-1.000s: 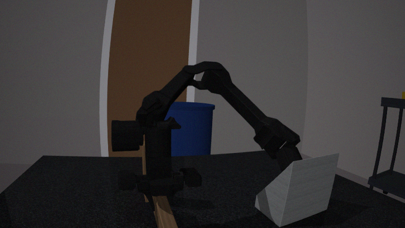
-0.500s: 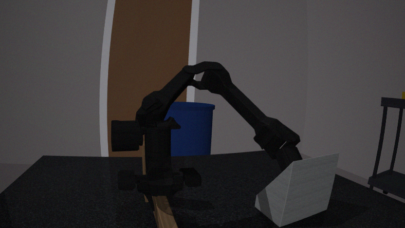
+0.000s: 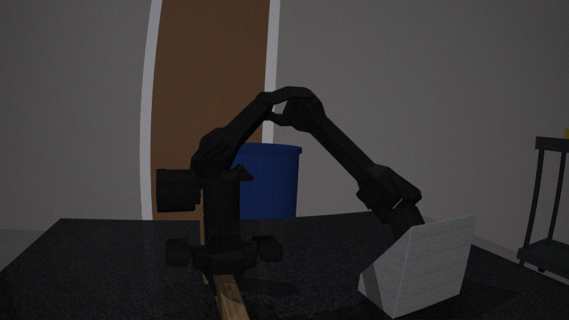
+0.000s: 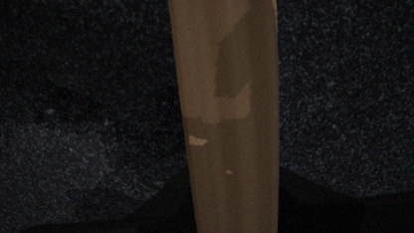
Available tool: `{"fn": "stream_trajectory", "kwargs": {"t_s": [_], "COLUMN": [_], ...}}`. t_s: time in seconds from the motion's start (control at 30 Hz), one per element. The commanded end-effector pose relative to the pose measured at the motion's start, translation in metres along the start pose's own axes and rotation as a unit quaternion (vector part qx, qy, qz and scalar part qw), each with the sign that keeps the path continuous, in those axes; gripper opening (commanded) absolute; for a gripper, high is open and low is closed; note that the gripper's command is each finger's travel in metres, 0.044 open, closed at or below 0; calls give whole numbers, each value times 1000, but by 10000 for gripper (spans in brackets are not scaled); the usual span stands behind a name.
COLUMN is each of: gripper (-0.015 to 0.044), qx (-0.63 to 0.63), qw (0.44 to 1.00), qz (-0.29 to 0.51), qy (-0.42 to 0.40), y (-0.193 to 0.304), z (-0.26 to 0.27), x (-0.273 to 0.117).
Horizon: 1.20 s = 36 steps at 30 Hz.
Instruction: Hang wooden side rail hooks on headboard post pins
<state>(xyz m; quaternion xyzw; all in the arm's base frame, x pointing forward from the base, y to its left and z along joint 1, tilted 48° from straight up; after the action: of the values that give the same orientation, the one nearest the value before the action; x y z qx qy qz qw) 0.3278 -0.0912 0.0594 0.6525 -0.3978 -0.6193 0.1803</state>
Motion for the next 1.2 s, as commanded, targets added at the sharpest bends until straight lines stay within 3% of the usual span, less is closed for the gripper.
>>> {"fn": "stream_trajectory", "kwargs": {"t_s": [0.0,1.17], "gripper": [0,0], "qx": [0,0], "qw": [1000,1000], "qz": [0,0], "qy": [2,3], "y": [2,5], "z": [-1,-2], "x": [-2,-2]}}
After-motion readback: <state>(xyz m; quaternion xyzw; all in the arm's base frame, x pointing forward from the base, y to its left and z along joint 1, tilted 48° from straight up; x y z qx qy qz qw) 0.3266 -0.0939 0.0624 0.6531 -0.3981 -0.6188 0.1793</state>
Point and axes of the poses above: the point midway between the two fingers, 35 mm back from their tips, its own x axis out along the fingers, its own z axis across the jaws, y = z × x, the point moved 6 cm from there along -x, back along the fingers, and after that the axes turned 10 degrees about x, right-handed, at the moved point
